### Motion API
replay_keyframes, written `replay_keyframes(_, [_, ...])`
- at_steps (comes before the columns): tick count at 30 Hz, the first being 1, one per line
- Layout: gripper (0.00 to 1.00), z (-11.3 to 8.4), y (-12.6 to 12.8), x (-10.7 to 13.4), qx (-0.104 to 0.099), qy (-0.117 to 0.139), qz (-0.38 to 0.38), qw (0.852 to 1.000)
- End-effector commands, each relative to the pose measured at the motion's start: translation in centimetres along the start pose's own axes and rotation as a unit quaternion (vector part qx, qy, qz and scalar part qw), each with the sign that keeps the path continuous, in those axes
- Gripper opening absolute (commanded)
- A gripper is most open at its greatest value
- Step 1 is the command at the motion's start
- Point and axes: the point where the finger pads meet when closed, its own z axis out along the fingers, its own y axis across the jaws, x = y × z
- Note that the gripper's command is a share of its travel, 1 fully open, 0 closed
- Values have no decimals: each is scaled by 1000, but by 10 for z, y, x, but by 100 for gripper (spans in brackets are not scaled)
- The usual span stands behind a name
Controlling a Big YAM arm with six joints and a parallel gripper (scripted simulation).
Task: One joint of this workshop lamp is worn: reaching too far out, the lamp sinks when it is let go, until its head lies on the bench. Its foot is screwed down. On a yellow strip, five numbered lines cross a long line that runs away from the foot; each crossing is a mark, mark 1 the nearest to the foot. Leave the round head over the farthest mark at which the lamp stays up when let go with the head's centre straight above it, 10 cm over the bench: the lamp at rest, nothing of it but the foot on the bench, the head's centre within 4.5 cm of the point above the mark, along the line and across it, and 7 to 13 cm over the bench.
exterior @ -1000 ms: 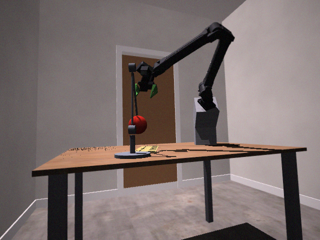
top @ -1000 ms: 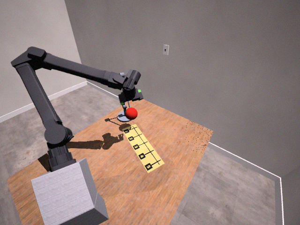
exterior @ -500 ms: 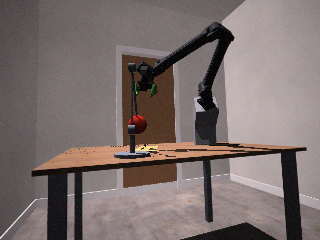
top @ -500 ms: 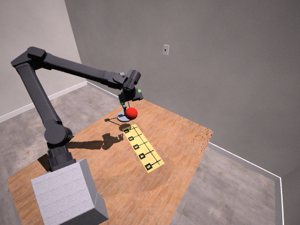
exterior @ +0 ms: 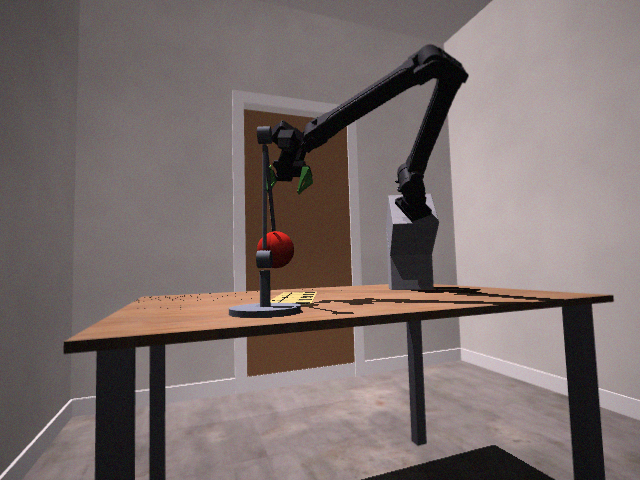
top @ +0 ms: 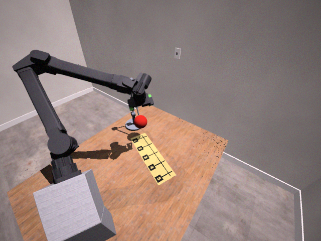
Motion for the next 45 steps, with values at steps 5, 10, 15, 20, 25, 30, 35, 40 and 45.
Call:
replay_keyframes(5, [100, -2, -7, -10, -29, -46, -14, 998])
replay_keyframes(10, [100, -2, -5, -7, -38, -58, -16, 997])
replay_keyframes(15, [100, -1, -8, -12, -24, -39, -12, 999])
replay_keyframes(20, [100, -1, -10, -16, -11, -20, -7, 1000])
replay_keyframes(25, [100, -1, -12, -21, 2, -1, -2, 1000])
replay_keyframes(30, [100, -1, -11, -18, -6, -12, -4, 1000])
replay_keyframes(35, [100, -1, -9, -15, -21, -32, -8, 999])
replay_keyframes(40, [100, -1, -7, -11, -35, -52, -12, 998])
replay_keyframes(45, [100, -1, -6, -10, -38, -56, -13, 998])
